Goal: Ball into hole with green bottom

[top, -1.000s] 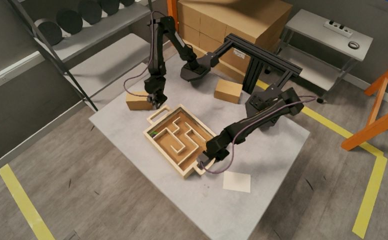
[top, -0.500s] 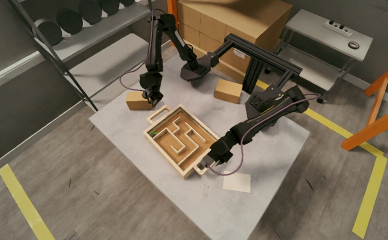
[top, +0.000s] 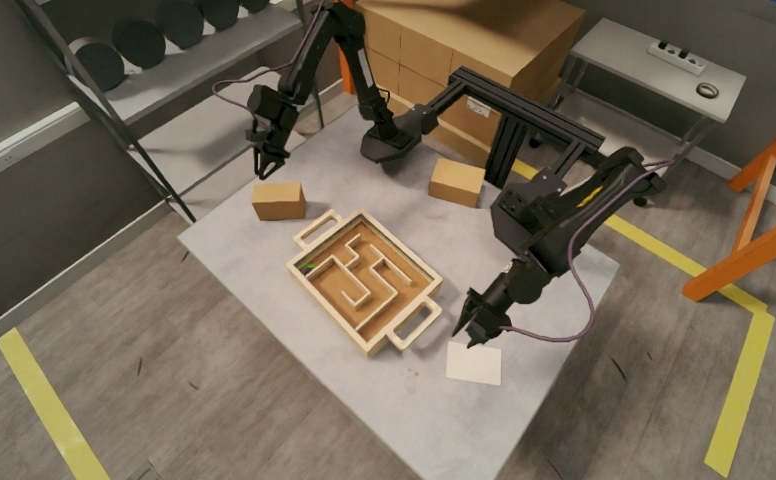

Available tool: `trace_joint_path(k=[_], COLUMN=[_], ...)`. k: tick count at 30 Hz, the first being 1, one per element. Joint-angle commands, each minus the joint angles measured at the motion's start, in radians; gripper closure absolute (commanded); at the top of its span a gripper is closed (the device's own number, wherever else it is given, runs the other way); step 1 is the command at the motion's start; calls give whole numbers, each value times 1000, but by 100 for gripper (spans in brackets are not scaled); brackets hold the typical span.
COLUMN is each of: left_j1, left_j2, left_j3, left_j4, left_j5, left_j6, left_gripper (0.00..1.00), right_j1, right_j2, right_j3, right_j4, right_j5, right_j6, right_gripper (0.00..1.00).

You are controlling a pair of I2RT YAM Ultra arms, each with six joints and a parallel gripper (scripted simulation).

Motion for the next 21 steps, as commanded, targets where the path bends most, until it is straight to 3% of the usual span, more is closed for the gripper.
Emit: trace_joint_path(k=[1,6,7,11,21], left_j1=[24,80,91,134,183], left_j2=[-76,-218,-247,-348,-446], left_j3=[-44,-90,-98,-136,-162], left_j4=[65,150,167,227,267], left_j5=[74,135,150,203,239], left_j6=[10,20,20,22,22], left_gripper=[62,62,62,62,62], right_j1=[-34,-106,-122,-180,-248], right_j2=[-74,-216,-223,-313,-399], right_j3=[-19,12,-38,-38,-23], right_j4=[65,139,150,204,235], right_j5=[-88,-157,-178,-243,-294], right_j6=[-44,-97,-100,-135,-149], right_gripper=[62,62,62,62,62])
